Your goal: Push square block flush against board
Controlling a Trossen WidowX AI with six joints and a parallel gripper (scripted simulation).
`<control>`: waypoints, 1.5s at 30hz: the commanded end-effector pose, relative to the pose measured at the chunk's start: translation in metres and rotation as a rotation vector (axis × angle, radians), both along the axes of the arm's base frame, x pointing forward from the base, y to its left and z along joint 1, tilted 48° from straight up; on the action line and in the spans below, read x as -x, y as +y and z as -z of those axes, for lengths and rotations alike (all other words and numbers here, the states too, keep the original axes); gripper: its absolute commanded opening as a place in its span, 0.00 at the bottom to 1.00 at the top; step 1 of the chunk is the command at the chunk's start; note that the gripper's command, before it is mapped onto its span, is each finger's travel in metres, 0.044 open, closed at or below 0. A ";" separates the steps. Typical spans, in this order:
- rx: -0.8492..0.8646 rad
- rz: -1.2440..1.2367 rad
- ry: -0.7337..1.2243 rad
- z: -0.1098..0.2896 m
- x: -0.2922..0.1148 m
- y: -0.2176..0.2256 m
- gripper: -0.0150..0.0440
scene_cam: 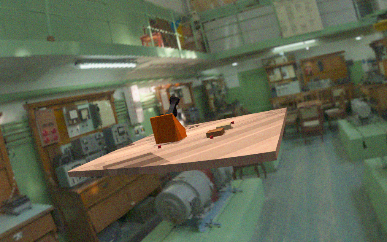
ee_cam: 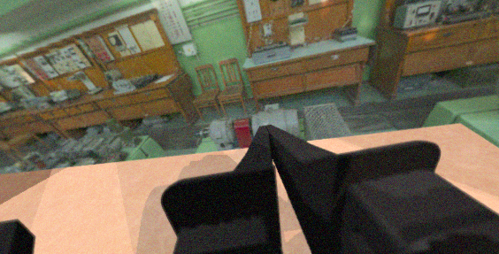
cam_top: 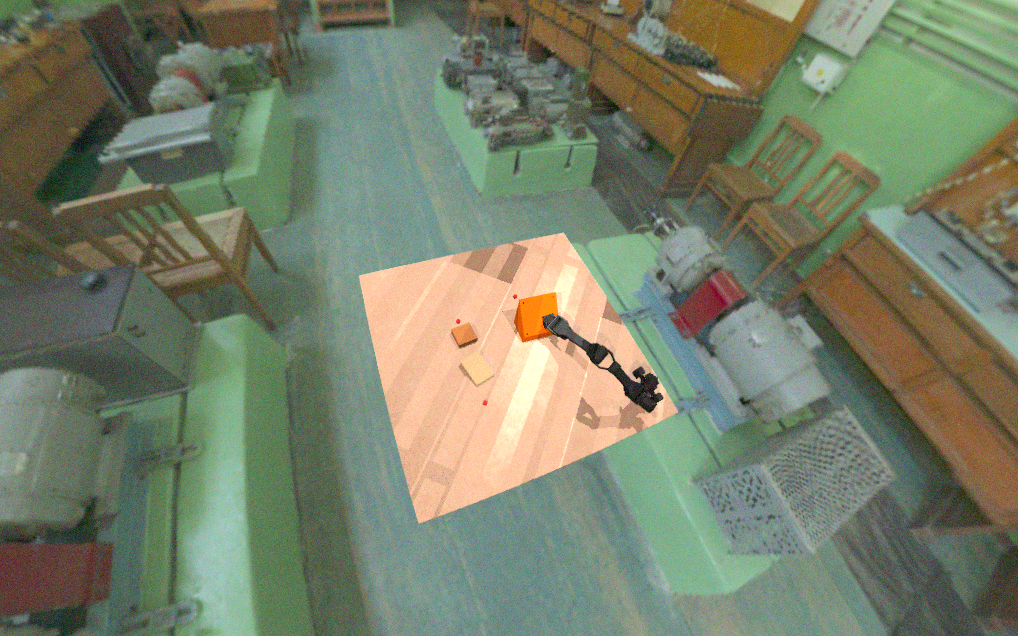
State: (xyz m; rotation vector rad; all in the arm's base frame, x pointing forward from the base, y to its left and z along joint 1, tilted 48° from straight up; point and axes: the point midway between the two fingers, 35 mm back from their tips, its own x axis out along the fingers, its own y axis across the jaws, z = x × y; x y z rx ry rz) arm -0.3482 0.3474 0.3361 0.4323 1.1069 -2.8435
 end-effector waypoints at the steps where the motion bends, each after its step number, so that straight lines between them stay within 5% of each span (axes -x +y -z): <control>1: 0.018 0.063 0.003 -0.004 -0.013 0.009 0.25; 45: 0.217 0.798 0.194 -0.052 -0.194 0.089 0.25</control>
